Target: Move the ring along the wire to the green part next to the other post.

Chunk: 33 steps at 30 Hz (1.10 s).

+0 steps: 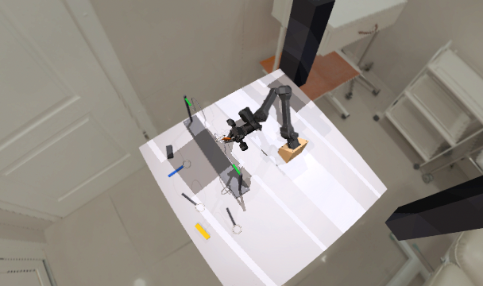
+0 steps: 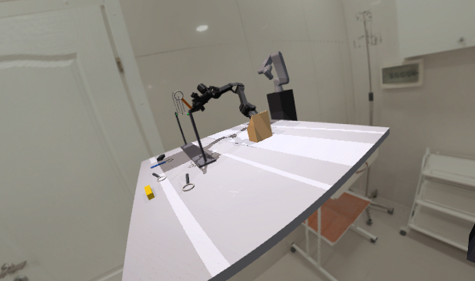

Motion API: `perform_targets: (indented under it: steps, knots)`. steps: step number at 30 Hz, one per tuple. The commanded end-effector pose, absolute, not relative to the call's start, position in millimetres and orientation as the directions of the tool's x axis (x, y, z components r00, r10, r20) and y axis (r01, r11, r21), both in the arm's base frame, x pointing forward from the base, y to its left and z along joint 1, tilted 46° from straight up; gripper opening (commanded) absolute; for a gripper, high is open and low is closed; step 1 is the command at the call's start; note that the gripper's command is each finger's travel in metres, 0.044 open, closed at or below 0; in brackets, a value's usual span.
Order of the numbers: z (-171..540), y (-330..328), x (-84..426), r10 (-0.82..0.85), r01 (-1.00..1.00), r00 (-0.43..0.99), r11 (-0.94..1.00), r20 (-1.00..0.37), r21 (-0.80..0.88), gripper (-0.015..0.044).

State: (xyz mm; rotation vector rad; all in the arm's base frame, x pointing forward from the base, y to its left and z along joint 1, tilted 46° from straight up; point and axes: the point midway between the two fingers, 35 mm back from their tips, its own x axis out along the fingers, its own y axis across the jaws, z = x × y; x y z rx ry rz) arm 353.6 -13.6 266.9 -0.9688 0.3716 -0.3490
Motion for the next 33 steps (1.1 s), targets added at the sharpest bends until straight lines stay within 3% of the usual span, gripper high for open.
perform_targets:
  steps: [1,33]
  knots:
    - [269.6,-17.4,352.7,-0.463,0.121,0.879,0.440,-0.110,-0.890,-0.0150]
    - [307.7,-26.2,351.9,-0.447,0.132,0.874,-0.162,0.192,-0.978,-0.0150]
